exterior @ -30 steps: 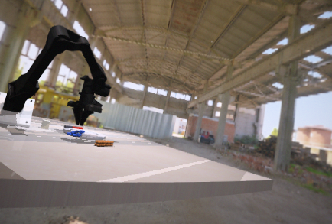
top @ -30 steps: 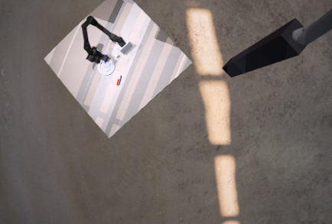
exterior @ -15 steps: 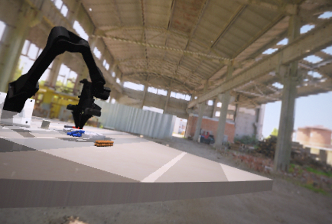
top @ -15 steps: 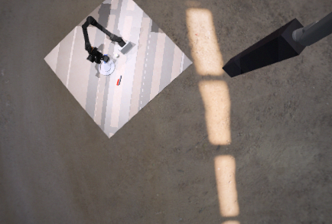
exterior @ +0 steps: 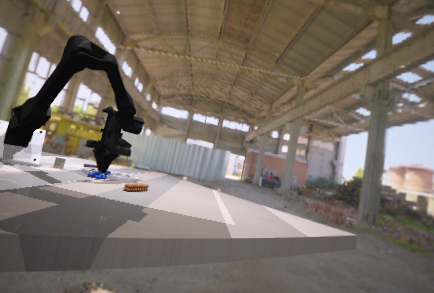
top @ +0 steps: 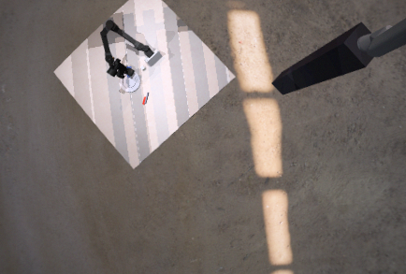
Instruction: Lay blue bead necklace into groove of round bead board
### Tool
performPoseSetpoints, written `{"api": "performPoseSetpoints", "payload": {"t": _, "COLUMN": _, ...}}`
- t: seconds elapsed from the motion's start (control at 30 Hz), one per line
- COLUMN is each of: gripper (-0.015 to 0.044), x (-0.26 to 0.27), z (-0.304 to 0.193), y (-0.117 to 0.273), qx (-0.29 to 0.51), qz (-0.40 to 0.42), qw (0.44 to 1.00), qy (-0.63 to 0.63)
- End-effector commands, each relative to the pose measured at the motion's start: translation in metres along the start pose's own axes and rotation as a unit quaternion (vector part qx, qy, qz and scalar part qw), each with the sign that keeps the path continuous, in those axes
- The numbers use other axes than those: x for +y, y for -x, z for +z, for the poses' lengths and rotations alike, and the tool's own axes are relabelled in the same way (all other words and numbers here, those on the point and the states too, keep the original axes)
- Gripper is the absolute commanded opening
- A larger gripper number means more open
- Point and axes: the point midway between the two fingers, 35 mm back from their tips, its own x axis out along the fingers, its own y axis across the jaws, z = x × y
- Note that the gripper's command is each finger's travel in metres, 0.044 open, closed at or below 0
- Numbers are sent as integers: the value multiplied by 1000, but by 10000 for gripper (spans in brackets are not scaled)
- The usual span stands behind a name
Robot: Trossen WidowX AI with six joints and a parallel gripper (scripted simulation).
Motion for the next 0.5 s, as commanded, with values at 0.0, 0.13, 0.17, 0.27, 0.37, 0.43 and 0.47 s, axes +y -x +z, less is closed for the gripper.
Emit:
{"api": "performPoseSetpoints", "payload": {"t": 0.0, "gripper": 54, "x": 0, "z": 0, "y": 0, "qx": 0, "qz": 0, "qw": 1000, "qy": 0}}
{"api": "performPoseSetpoints", "payload": {"t": 0.13, "gripper": 27, "x": 0, "z": 0, "y": 0, "qx": 0, "qz": 0, "qw": 1000, "qy": 0}}
{"api": "performPoseSetpoints", "payload": {"t": 0.17, "gripper": 20, "x": 0, "z": 0, "y": 0, "qx": 0, "qz": 0, "qw": 1000, "qy": 0}}
{"api": "performPoseSetpoints", "payload": {"t": 0.27, "gripper": 0, "x": 0, "z": 0, "y": 0, "qx": 0, "qz": 0, "qw": 1000, "qy": 0}}
{"api": "performPoseSetpoints", "payload": {"t": 0.37, "gripper": 0, "x": 0, "z": 0, "y": 0, "qx": 0, "qz": 0, "qw": 1000, "qy": 0}}
{"api": "performPoseSetpoints", "payload": {"t": 0.43, "gripper": 0, "x": 0, "z": 0, "y": 0, "qx": 0, "qz": 0, "qw": 1000, "qy": 0}}
{"api": "performPoseSetpoints", "payload": {"t": 0.47, "gripper": 0, "x": 0, "z": 0, "y": 0, "qx": 0, "qz": 0, "qw": 1000, "qy": 0}}
